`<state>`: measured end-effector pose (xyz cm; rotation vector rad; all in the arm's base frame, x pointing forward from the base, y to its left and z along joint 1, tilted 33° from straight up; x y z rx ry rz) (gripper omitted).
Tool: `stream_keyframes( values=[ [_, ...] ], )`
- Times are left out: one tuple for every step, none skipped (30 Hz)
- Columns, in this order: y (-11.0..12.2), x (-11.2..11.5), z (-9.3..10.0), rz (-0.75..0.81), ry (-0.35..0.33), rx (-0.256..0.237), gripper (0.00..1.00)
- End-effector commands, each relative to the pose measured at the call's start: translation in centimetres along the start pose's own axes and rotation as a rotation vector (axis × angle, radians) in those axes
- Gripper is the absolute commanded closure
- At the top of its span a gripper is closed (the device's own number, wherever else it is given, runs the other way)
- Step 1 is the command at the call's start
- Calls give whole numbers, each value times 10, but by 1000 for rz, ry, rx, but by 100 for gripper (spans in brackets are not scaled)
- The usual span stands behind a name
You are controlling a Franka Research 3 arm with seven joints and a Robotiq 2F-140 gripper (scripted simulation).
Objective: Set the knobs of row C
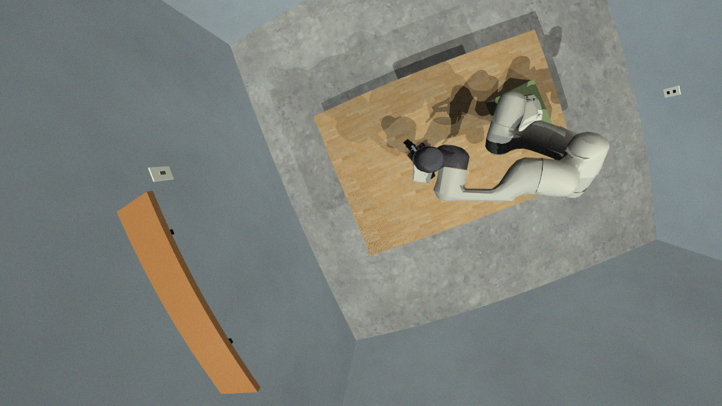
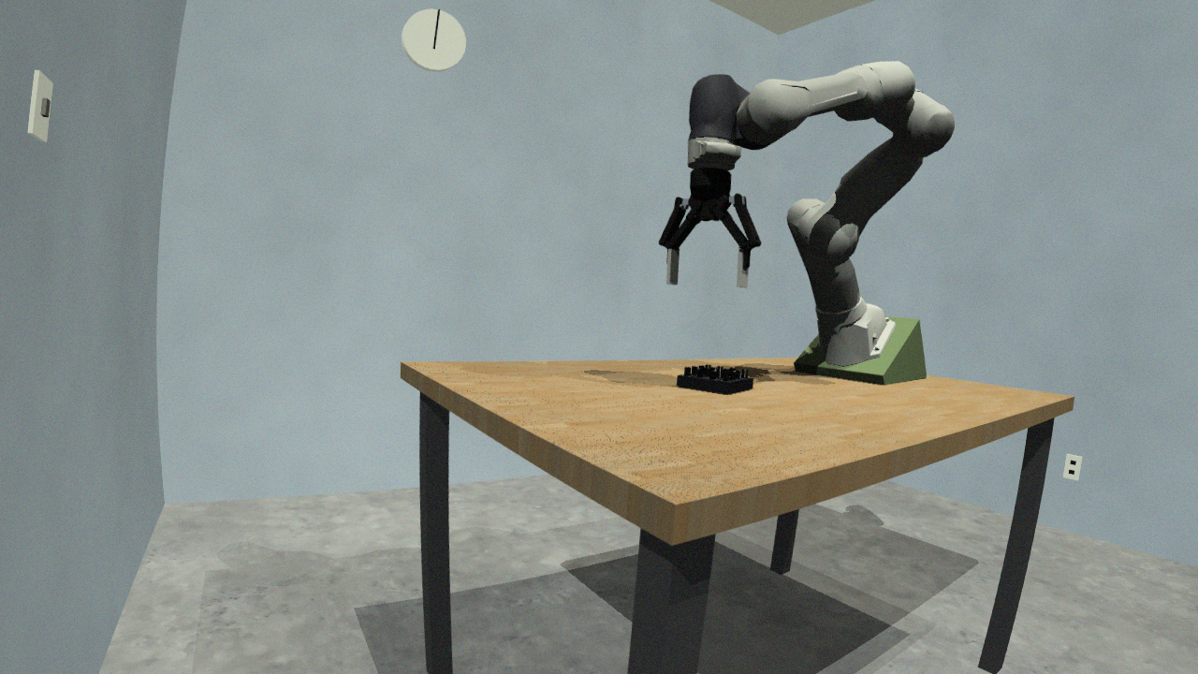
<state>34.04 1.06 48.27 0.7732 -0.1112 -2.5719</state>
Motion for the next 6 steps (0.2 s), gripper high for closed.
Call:
stream_keyframes(
  values=[
    [0, 0, 1, -3, -1, 2, 0],
    [0, 0, 1, -3, -1, 2, 0],
    [0, 0, 1, -3, -1, 2, 0],
    [0, 0, 1, -3, -1, 2, 0],
    [0, 0, 1, -3, -1, 2, 0],
    [0, 0, 1, -3, -1, 2, 0]
  ],
)
Point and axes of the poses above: the point where the finger pads meet when closed, its own z axis back along the fingers, its own y axis across the jaws, x = y × z, the point moved 9 cm from there along z, back along the fingers, and after that the axes turned 11 degrees about z, right-handed, at the moved point
